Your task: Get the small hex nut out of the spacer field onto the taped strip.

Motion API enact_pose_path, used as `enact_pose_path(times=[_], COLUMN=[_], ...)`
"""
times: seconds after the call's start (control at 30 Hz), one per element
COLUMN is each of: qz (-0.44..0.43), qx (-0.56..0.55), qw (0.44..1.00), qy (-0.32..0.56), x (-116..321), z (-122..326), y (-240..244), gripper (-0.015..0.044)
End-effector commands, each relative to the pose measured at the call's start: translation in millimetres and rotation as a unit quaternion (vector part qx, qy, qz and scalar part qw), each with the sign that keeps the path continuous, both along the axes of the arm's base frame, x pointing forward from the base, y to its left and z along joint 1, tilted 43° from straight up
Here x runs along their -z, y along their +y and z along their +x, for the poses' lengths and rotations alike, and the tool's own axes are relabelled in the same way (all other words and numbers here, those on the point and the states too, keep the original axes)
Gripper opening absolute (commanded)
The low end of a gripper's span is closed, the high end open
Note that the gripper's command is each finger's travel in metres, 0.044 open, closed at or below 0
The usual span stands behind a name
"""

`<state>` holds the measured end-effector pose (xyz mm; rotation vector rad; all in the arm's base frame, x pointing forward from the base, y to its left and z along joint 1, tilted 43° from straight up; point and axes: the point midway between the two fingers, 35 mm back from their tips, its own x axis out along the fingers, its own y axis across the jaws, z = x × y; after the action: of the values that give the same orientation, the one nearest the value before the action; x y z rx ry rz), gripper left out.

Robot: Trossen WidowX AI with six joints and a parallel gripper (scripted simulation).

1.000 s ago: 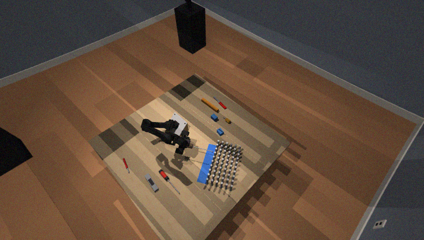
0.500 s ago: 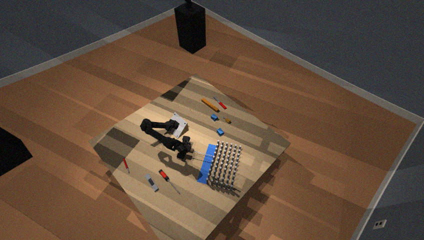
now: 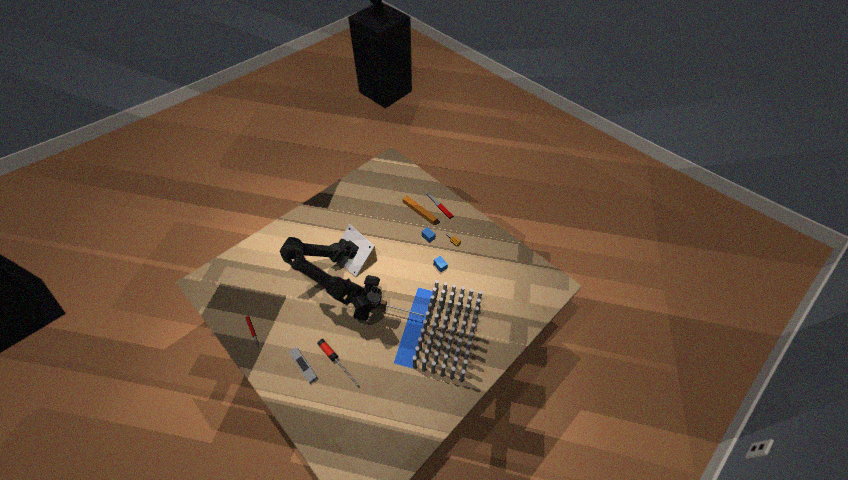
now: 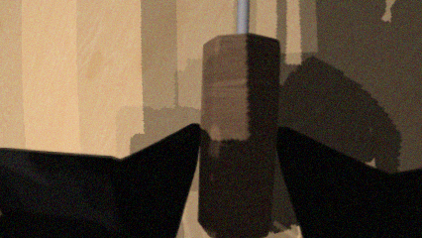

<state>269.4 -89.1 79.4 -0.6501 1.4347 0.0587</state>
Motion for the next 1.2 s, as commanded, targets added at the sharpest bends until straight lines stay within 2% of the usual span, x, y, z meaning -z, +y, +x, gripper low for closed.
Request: enact_pose_path(times=[0.0, 1.17], qz=[0.003, 0.003], qx=[-0.003, -0.003], qw=[1.0, 1.0], qy=[0.0, -0.001], x=[2, 9], z=[2, 22], y=[1, 7], gripper=[0.0, 0.0])
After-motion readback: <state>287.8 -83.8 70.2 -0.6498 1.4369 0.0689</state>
